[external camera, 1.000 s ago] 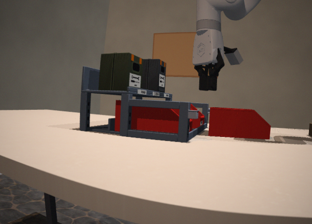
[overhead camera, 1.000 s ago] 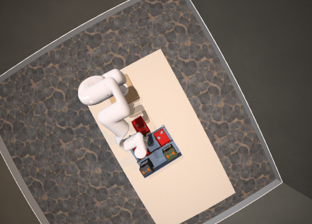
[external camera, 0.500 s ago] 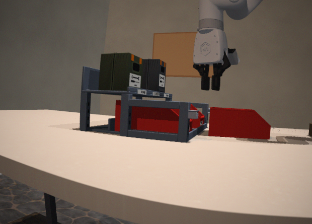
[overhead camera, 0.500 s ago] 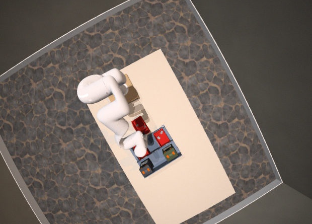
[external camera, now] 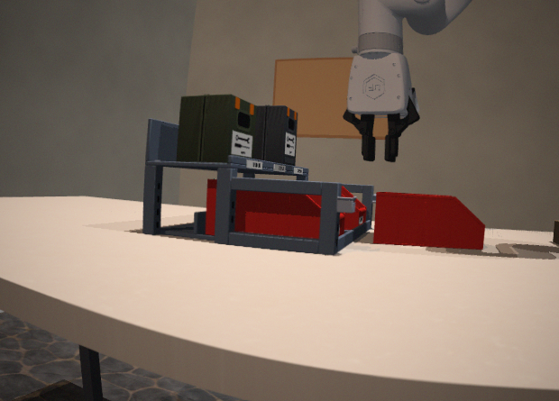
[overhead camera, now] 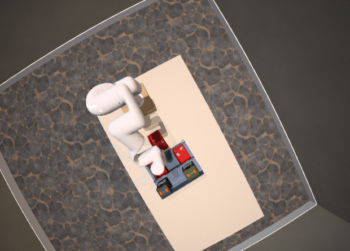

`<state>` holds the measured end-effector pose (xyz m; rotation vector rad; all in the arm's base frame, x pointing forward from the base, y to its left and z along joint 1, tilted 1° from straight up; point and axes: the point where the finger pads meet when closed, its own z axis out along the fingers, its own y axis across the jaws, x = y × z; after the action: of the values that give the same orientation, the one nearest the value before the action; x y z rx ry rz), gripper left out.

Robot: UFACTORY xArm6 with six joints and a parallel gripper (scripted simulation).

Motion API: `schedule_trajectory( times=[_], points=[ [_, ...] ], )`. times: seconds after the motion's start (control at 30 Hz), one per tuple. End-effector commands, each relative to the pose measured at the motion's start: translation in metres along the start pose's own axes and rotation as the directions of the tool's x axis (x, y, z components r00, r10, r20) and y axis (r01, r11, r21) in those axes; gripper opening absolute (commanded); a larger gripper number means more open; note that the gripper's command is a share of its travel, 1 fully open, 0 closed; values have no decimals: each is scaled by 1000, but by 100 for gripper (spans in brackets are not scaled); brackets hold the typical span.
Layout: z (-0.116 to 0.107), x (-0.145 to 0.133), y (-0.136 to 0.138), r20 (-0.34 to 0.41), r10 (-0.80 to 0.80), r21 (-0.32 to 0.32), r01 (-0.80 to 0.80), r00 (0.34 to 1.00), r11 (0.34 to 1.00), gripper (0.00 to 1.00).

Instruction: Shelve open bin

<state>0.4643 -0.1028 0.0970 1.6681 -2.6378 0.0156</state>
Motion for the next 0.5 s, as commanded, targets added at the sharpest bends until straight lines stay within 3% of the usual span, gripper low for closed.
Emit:
schedule_trajectory(
  times=[0.0,0.07,0.23,0.47],
  points=[
    [-2,0,-1,4,-12,4,12,1000,1000,33],
    [-2,0,-1,4,-12,4,12,1000,1000,33],
    [-2,-1,1,4,-264,3,264,964,964,33],
    [-2,-1,1,4,-264,3,264,964,964,33]
  ],
)
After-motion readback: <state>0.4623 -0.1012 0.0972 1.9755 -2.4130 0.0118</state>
